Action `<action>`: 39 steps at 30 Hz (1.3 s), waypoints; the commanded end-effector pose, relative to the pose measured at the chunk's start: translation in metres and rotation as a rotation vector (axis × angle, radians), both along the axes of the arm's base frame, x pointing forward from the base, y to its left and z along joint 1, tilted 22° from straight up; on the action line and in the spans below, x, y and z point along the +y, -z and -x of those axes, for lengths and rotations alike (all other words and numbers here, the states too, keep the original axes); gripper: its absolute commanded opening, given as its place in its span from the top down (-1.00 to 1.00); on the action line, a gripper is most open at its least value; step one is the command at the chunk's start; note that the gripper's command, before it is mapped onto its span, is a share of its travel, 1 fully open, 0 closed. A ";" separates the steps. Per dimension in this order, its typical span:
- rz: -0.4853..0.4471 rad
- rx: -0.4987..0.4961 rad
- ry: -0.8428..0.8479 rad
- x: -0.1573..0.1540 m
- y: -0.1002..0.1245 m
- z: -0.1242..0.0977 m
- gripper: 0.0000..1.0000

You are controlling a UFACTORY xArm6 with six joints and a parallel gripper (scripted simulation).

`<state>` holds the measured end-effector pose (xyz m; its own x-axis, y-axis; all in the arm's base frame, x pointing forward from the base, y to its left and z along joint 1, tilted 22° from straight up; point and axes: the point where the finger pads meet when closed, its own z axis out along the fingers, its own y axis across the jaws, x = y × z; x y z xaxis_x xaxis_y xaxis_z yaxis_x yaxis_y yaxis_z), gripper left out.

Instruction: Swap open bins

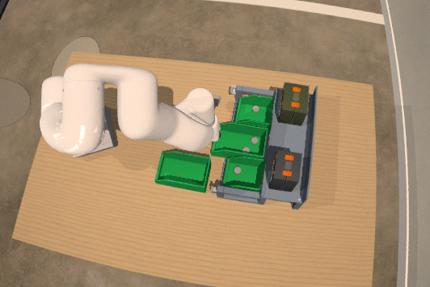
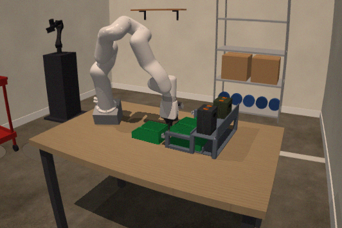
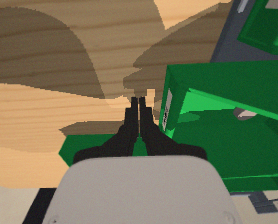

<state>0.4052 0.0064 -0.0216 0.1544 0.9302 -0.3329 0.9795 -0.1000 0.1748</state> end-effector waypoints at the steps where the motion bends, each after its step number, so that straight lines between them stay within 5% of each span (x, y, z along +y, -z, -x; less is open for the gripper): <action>1: -0.001 -0.003 -0.001 0.001 -0.001 -0.002 1.00; 39: -0.001 -0.003 -0.001 -0.001 -0.005 -0.018 1.00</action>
<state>0.4211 0.0051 -0.0182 0.1542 0.9302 -0.3331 0.9796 -0.1000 0.1743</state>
